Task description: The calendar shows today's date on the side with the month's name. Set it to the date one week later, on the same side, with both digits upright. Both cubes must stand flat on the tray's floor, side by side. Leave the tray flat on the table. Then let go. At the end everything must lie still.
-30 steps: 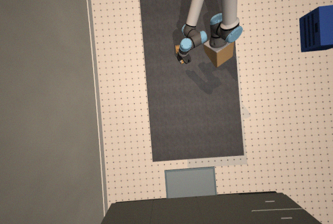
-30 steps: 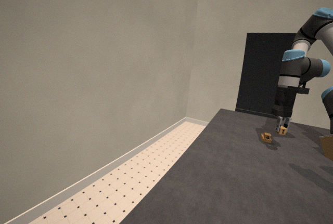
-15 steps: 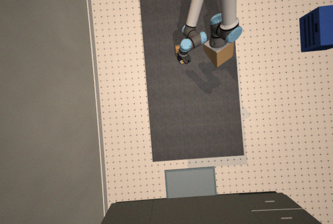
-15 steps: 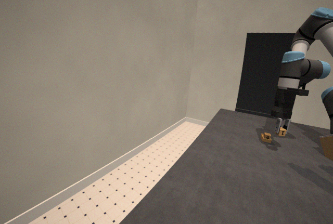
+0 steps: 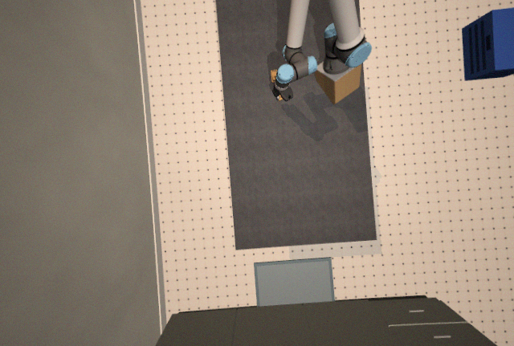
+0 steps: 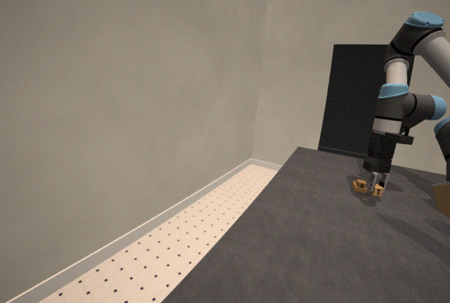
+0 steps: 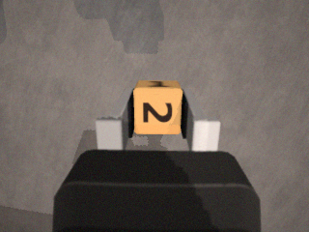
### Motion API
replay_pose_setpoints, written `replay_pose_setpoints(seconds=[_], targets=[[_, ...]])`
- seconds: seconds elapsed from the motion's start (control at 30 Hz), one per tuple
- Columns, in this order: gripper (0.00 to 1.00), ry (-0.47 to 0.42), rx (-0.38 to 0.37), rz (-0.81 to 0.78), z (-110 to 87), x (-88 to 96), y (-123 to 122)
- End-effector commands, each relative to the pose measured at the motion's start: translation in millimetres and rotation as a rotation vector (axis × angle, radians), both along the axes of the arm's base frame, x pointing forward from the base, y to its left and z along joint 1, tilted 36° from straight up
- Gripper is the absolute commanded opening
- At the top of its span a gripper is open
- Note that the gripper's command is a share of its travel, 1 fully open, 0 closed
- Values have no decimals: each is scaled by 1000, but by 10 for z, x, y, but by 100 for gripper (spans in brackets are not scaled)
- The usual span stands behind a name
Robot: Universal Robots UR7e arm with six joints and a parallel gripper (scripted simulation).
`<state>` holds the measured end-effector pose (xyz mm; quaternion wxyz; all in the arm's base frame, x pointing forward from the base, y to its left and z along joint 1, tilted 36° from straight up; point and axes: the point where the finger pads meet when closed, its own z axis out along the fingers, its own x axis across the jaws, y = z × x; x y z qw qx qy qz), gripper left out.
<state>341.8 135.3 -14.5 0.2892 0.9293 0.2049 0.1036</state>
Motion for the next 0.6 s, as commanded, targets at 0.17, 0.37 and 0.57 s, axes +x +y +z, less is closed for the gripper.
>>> replay_pose_setpoints(seconds=[0.17, 0.37, 0.57], targets=[[57, -1, 0, 0, -239, 91, -147], [57, -1, 0, 0, -345, 132, -212], [57, -1, 0, 0, -375, 143, -231]])
